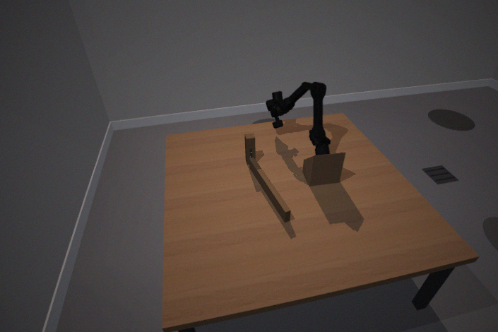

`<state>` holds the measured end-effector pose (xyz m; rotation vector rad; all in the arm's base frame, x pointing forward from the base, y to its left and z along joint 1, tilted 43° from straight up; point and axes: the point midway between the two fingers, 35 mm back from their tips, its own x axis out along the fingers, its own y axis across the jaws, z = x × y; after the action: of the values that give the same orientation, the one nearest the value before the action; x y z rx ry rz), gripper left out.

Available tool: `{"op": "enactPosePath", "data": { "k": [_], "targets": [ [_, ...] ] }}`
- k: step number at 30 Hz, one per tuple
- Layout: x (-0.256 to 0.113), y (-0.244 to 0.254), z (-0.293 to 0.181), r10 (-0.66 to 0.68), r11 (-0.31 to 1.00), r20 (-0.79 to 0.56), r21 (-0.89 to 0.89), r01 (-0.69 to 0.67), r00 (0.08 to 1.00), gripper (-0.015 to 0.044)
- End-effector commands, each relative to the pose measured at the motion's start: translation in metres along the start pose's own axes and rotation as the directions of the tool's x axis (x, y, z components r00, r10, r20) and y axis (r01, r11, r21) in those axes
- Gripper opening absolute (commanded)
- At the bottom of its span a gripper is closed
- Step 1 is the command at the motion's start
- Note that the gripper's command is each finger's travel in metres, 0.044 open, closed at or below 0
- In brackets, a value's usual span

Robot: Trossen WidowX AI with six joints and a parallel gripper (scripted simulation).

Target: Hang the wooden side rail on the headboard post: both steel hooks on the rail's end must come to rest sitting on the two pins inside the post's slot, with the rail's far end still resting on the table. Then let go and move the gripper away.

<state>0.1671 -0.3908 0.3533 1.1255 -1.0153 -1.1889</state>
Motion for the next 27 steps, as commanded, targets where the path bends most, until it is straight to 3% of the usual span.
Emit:
{"op": "enactPosePath", "data": {
  "k": [1, 11, 21, 27],
  "targets": [
    [-0.024, -0.038, -0.055, -0.089, 0.989, -0.096, 0.108, 0.099, 0.991, 0.0440],
    [-0.104, -0.116, -0.147, -0.251, 0.922, -0.267, 0.227, 0.314, 0.930, 0.0440],
    [-0.219, -0.186, -0.189, -0.344, 0.842, -0.434, 0.250, 0.478, 0.833, 0.0440],
    [-0.270, -0.197, -0.194, -0.292, 0.677, -0.493, 0.499, 0.541, 0.819, 0.0440]
  ]
}}
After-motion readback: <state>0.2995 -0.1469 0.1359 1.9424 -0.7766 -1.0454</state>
